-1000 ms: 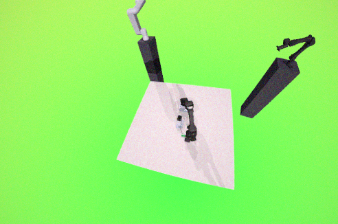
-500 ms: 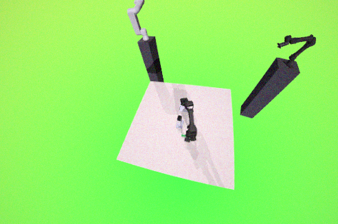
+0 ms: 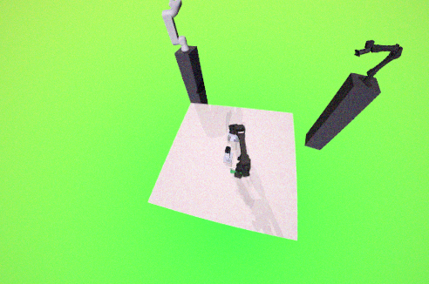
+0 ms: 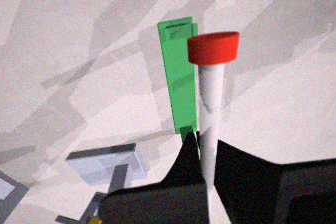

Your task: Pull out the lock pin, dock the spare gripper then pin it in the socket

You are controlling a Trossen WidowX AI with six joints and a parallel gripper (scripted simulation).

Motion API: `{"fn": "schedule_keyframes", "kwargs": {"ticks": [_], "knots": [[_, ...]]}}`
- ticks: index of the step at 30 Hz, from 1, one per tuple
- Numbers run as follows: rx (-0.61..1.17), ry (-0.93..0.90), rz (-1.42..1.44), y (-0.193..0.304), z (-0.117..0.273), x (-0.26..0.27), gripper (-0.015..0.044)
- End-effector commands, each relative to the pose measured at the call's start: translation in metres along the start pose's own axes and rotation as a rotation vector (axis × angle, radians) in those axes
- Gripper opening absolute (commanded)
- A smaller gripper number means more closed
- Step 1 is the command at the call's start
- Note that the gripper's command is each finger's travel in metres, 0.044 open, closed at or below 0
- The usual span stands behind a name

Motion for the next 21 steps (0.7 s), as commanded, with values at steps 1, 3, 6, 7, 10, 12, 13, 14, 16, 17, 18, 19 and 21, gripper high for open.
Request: {"fn": "schedule_keyframes", "kwargs": {"ticks": [1,3,6,7,10,12,13,14,16,17,18,19,21], "knots": [[0.002,0.006,0.0,0.003,0.01,0.0,0.0],[0.0,0.002,-0.001,0.001,0.002,0.0,0.0],[0.0,0.002,-0.001,0.001,0.002,0.0,0.0],[0.0,0.002,-0.001,0.001,0.002,0.0,0.0],[0.0,0.002,-0.001,0.001,0.002,0.0,0.0],[0.0,0.002,-0.001,0.001,0.002,0.0,0.0],[0.0,0.001,-0.001,0.001,0.003,0.0,0.0006],[0.0,0.001,-0.001,0.0,0.003,0.002,0.0],[-0.001,0.001,-0.001,-0.001,0.005,0.006,0.0],[-0.001,0.001,0.0,-0.002,0.006,0.009,0.0],[-0.001,0.0,0.0,-0.003,0.007,0.011,0.0],[-0.001,0.0,0.0,-0.004,0.008,0.014,0.0],[-0.002,0.0,0.0,-0.005,0.009,0.019,0.0]]}}
Point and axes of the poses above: the point midway between the two fingers, 35 mm back from their tips, its own z axis back along the fingers, its own x axis across the jaws, y = z × x, the point moved 6 cm from there along z, back along the fingers, and after that the axes turned 14 degrees about z, right-handed, at the moved point
